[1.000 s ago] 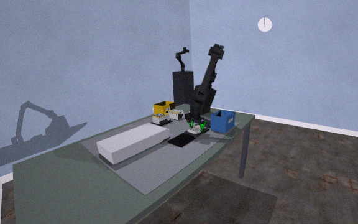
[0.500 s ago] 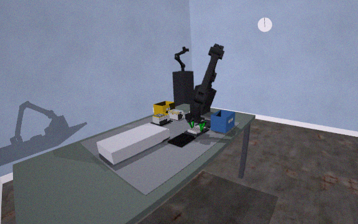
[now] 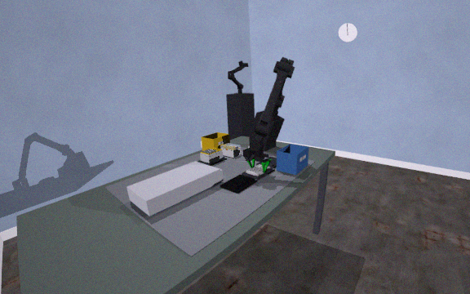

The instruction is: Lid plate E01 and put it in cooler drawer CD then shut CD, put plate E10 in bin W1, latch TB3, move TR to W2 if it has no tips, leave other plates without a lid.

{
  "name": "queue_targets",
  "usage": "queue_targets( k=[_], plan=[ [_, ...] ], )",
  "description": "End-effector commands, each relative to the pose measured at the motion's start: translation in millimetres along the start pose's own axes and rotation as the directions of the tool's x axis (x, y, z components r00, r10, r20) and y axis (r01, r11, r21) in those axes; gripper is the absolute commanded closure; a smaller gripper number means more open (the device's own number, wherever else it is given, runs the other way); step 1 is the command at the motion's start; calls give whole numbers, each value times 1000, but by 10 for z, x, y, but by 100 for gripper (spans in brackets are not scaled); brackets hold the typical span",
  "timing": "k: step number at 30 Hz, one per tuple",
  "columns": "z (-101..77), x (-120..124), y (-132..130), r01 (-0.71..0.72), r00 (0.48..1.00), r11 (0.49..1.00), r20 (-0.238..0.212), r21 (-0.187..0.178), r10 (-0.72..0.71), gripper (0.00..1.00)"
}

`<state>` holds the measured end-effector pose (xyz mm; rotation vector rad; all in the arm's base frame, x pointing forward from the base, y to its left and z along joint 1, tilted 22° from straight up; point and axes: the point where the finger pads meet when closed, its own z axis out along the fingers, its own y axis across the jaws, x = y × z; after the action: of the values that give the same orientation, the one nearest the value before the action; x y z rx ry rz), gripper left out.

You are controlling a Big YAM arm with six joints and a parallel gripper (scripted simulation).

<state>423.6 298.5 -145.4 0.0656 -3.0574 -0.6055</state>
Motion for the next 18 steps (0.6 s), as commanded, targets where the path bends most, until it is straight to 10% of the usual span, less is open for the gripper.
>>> queue_targets(
  k=[1,18],
  plan=[
    [-79,-123,64,6,1000,1000,29,-8,-6,100],
    [-188,-136,103,10,999,1000,38,-9,-10,100]
  ],
)
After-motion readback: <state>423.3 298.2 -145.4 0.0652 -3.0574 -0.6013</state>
